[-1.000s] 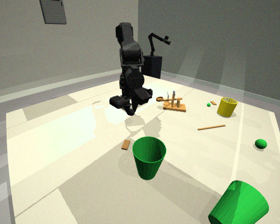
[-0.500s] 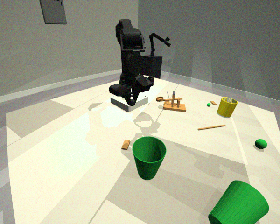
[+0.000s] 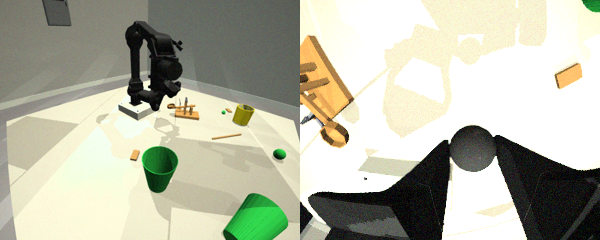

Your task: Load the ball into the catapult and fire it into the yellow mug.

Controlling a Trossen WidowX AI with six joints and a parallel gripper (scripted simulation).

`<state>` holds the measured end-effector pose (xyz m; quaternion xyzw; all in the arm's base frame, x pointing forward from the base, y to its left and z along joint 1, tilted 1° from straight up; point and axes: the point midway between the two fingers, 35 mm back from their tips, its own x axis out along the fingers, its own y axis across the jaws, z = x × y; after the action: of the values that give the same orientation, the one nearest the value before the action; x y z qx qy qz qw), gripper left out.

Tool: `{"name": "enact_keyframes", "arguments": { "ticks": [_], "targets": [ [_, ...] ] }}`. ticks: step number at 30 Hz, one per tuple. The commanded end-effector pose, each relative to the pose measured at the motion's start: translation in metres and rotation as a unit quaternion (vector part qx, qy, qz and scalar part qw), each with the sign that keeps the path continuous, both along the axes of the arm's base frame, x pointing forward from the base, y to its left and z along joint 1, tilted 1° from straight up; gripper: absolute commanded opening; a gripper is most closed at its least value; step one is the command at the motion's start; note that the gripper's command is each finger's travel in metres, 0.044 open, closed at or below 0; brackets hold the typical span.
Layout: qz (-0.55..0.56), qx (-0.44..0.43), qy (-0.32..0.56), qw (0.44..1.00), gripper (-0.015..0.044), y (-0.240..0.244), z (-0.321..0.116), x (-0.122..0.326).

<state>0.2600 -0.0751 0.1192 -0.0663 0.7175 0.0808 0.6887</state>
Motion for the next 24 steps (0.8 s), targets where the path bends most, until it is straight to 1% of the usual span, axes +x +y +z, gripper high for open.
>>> {"name": "enact_keyframes", "arguments": {
  "ticks": [1, 12, 24],
  "targets": [
    [0.016, 0.005, 0.017, 1.0, 0.0, 0.021, -0.006, 0.001],
    [0.06, 0.002, 0.048, 0.997, 0.0, 0.072, -0.013, 0.001],
    [0.107, -0.011, 0.08, 0.991, 0.0, 0.124, -0.021, -0.011]
  ]
}}
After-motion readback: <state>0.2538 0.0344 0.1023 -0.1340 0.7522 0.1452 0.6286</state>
